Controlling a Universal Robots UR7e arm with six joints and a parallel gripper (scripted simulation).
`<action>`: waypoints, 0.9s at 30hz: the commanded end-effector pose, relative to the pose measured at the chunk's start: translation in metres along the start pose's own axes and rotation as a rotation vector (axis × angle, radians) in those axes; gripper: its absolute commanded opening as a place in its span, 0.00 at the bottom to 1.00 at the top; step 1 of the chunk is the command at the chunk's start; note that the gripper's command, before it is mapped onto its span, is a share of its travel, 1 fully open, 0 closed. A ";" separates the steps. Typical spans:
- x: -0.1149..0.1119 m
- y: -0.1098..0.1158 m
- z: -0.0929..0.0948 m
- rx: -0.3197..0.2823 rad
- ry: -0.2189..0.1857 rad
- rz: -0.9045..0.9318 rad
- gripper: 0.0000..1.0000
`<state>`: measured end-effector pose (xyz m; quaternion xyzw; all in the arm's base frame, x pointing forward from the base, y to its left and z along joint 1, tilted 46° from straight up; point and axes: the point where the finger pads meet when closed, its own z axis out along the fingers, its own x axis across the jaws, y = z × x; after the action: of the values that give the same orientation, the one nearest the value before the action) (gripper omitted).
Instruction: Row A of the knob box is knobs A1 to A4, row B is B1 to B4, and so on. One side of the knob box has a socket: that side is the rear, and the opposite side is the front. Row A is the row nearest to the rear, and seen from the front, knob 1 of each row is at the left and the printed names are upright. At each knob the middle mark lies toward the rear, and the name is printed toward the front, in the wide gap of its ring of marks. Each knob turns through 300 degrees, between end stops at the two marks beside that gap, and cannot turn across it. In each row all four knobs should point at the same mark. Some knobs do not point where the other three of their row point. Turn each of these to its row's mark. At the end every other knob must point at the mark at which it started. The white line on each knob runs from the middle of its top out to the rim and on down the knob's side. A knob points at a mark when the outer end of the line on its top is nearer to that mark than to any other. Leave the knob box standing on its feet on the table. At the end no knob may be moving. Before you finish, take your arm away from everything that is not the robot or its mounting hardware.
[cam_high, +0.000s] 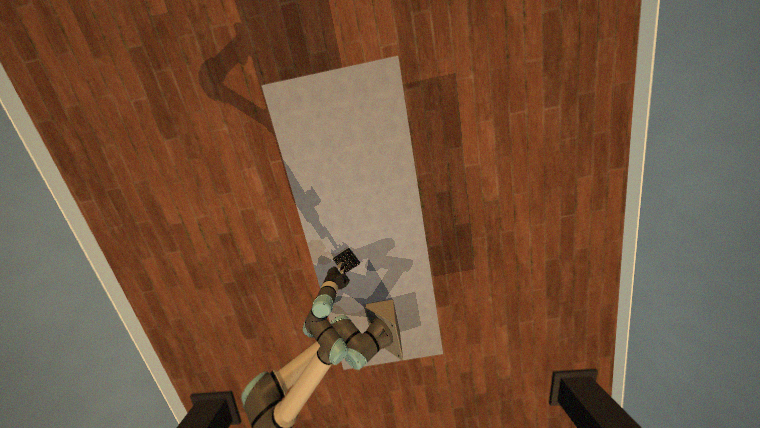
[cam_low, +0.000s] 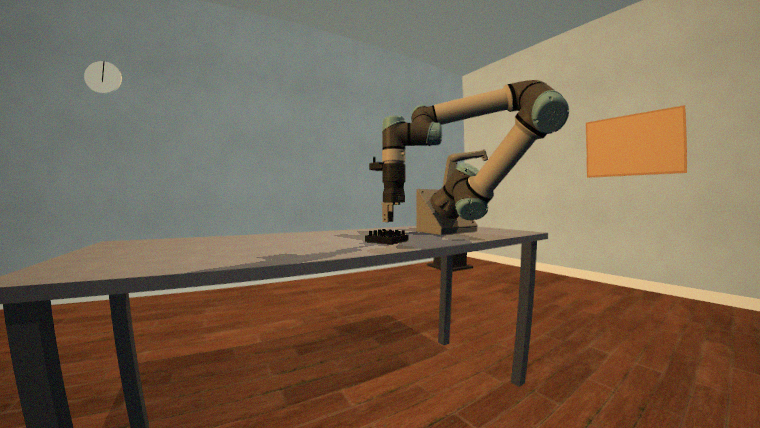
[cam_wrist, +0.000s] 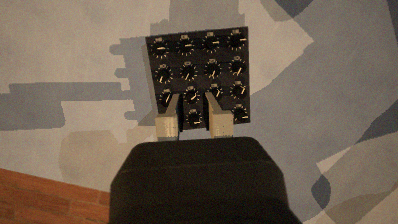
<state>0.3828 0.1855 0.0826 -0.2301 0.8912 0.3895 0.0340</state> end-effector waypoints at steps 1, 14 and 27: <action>0.001 -0.002 -0.002 0.002 -0.001 0.108 0.46; 0.003 -0.004 -0.005 0.002 -0.001 0.391 0.46; 0.005 -0.005 -0.009 0.002 -0.001 0.734 0.46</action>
<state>0.3813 0.1757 0.0831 0.0445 0.9180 0.3850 -0.0840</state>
